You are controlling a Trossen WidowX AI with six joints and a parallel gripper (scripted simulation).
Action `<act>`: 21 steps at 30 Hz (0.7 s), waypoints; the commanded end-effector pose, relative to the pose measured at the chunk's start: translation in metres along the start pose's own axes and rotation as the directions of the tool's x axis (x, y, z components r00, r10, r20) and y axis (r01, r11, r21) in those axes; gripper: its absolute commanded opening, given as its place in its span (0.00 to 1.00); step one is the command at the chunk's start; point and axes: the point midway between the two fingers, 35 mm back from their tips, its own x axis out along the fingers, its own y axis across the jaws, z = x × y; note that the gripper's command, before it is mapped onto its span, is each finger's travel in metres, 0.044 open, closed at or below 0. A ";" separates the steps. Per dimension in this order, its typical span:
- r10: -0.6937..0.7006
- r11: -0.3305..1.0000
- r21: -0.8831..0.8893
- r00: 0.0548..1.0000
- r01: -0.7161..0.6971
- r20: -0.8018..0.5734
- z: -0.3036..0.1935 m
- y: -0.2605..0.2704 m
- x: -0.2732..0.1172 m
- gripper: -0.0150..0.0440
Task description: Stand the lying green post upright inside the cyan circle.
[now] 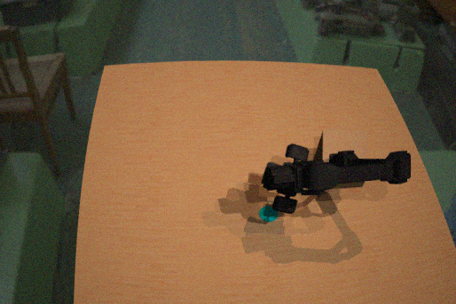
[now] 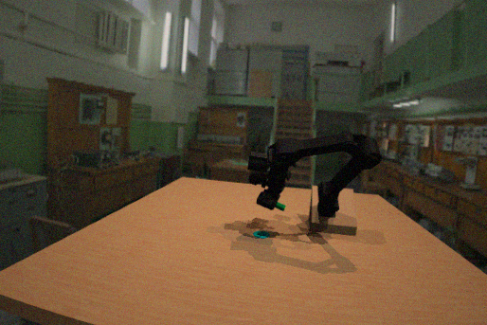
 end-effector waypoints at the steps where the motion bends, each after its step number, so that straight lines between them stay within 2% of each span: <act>1: -0.016 1.000 0.003 1.000 0.016 0.015 -0.001 -0.001 0.002 0.29; 21: -0.074 0.997 0.009 0.989 0.073 0.128 -0.001 -0.002 0.004 0.29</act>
